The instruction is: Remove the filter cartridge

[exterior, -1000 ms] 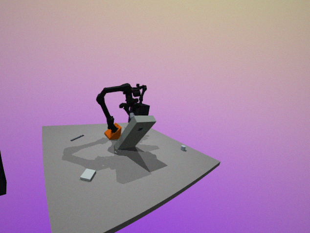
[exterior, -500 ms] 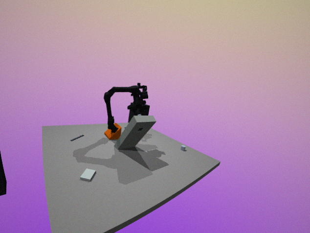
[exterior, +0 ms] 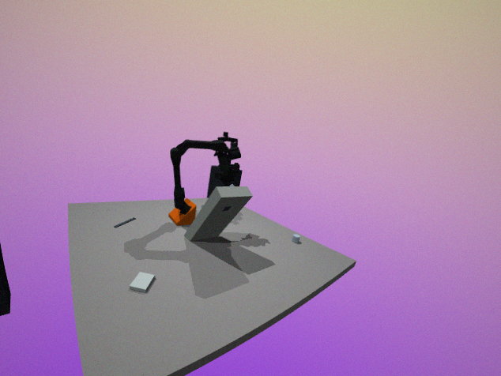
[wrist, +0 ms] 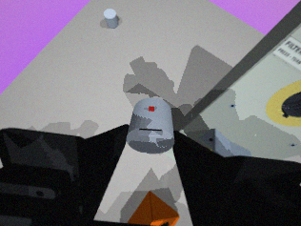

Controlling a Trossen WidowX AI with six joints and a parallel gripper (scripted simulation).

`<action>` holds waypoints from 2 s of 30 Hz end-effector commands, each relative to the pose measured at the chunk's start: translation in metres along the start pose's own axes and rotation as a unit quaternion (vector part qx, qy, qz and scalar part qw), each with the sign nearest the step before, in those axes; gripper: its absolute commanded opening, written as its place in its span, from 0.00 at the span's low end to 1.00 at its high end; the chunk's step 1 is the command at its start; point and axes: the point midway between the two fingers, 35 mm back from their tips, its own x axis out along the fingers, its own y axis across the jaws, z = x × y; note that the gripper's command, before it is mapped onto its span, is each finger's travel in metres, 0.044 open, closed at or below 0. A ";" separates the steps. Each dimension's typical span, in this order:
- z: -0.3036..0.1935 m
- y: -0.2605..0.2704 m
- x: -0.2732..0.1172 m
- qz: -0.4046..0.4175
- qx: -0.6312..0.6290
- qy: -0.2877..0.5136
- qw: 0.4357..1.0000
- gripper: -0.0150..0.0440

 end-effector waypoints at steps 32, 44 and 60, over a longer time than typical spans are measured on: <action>-0.108 0.167 0.012 0.223 -0.402 -0.028 0.888 0.25; -0.188 0.200 0.037 0.276 -0.500 -0.026 0.820 0.25; -0.246 0.208 0.078 0.301 -0.549 -0.019 0.780 0.25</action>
